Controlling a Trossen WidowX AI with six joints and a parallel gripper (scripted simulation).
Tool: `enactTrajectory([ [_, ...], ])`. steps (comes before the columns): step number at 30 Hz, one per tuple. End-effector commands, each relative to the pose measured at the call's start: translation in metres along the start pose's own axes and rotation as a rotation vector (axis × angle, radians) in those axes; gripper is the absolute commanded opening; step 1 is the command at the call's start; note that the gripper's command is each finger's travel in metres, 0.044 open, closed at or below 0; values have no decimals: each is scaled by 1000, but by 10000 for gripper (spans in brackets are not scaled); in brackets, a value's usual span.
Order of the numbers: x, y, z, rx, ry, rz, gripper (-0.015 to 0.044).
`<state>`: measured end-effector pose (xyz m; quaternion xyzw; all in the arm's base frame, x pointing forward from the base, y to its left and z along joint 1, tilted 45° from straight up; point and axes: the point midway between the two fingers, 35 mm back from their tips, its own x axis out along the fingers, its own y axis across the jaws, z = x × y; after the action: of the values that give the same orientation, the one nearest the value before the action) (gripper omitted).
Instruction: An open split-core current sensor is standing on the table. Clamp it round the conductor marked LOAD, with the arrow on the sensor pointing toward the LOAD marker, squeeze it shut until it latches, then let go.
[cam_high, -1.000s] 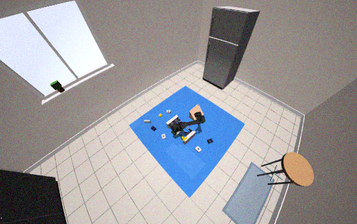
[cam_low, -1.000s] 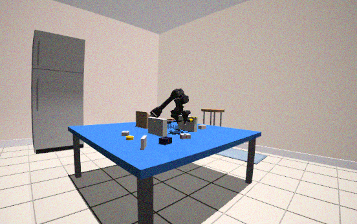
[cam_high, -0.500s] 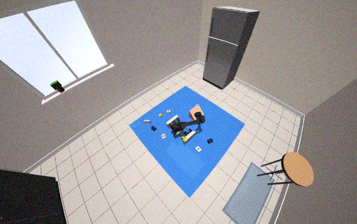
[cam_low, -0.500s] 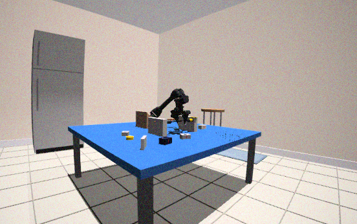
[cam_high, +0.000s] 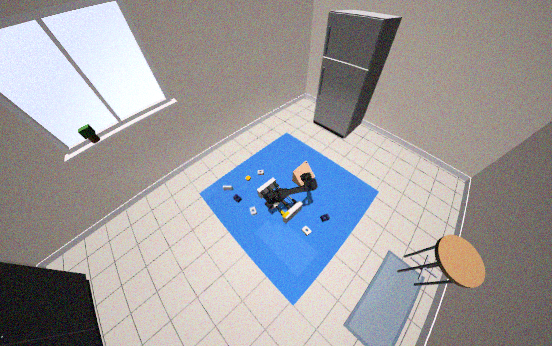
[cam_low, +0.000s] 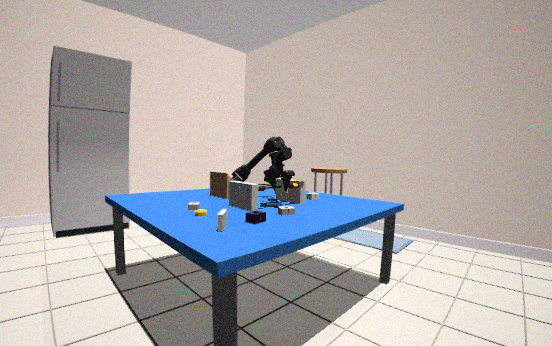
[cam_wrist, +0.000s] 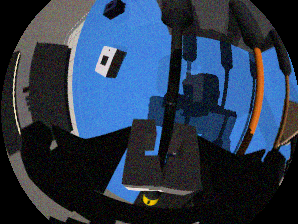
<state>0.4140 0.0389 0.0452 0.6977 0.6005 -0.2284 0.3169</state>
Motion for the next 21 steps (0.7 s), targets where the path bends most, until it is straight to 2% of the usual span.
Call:
enactTrajectory([
  [1,0,0,-1,-1,2,1,0],
  [11,0,0,-1,-1,2,1,0],
  [21,0,0,0,0,0,0,263],
])
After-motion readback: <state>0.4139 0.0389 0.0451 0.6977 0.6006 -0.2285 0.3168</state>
